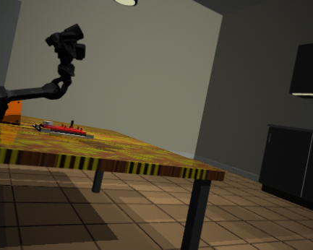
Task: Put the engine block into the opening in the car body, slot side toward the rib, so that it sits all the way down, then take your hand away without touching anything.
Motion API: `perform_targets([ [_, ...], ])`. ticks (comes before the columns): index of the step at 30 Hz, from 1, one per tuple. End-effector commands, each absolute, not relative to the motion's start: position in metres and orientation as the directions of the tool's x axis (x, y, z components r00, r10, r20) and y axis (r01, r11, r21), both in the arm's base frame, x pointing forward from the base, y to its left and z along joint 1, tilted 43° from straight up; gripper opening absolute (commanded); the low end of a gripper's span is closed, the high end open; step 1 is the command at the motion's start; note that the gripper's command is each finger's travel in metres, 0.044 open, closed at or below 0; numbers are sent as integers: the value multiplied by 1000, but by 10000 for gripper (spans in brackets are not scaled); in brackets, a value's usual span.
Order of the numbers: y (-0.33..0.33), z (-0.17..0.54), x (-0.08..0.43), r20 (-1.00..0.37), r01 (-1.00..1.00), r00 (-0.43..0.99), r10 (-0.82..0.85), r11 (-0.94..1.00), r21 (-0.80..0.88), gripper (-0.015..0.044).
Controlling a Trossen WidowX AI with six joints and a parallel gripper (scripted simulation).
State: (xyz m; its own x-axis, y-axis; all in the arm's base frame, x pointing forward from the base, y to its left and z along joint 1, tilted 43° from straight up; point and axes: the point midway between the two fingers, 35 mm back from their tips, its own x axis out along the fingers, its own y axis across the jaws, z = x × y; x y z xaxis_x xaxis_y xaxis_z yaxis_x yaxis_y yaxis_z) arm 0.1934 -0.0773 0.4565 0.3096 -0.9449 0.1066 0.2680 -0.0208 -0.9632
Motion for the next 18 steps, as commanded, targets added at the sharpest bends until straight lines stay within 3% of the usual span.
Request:
perform_targets([
  [1, -77, 456, 193, 107, 268, 310, -945, -21, -963, 426],
  [6, -77, 464, 179, 143, 263, 301, -943, -62, -963, 440],
  [18, -72, 489, 132, 190, 499, 399, -897, 38, -866, 440],
])
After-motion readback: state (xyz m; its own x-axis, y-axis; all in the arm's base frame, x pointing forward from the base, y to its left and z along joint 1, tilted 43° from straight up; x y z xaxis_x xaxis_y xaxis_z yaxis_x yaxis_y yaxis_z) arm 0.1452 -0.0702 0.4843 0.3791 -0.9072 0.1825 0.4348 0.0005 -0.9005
